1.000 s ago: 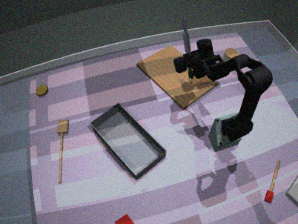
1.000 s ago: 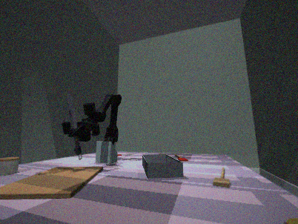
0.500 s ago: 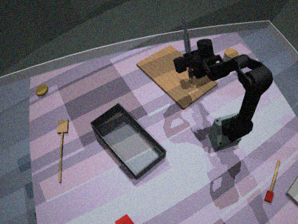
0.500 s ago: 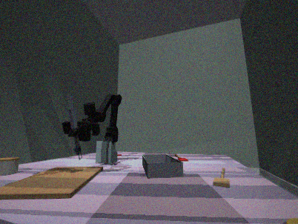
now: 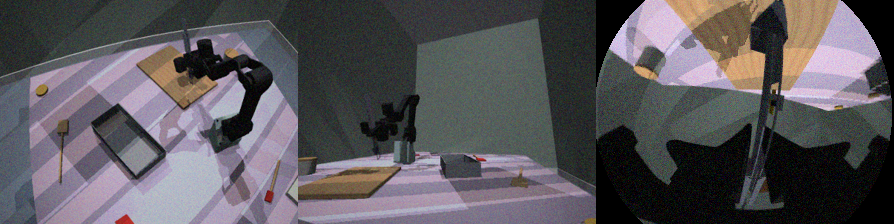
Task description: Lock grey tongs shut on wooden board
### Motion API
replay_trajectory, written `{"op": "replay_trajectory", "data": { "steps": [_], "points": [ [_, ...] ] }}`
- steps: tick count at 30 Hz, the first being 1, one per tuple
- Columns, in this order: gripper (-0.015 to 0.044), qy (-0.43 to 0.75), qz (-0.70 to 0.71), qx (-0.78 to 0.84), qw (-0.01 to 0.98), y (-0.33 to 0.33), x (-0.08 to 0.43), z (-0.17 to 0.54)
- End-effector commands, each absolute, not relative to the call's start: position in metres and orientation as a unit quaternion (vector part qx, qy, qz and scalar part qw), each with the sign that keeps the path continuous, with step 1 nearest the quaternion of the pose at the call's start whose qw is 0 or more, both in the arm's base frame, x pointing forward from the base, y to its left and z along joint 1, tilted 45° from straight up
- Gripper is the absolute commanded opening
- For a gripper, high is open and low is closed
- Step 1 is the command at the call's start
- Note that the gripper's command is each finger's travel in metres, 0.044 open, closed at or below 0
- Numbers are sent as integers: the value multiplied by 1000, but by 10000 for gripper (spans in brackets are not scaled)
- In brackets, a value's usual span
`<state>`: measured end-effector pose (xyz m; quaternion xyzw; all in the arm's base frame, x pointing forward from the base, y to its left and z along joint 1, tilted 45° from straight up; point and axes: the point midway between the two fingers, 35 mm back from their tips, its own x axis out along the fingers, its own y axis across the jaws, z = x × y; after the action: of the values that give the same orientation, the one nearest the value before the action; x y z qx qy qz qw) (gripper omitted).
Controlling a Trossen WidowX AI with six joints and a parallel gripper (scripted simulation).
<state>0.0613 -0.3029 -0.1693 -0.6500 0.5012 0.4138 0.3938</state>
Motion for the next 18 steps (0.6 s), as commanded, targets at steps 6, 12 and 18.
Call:
{"op": "replay_trajectory", "data": {
  "steps": [6, 12, 18],
  "points": [
    [-150, 487, 437, -633, 415, -314, 63, -182],
    [-150, 471, 460, -615, 434, -320, 64, -192],
    [-150, 455, 482, -596, 453, -325, 65, -201]
  ]
}}
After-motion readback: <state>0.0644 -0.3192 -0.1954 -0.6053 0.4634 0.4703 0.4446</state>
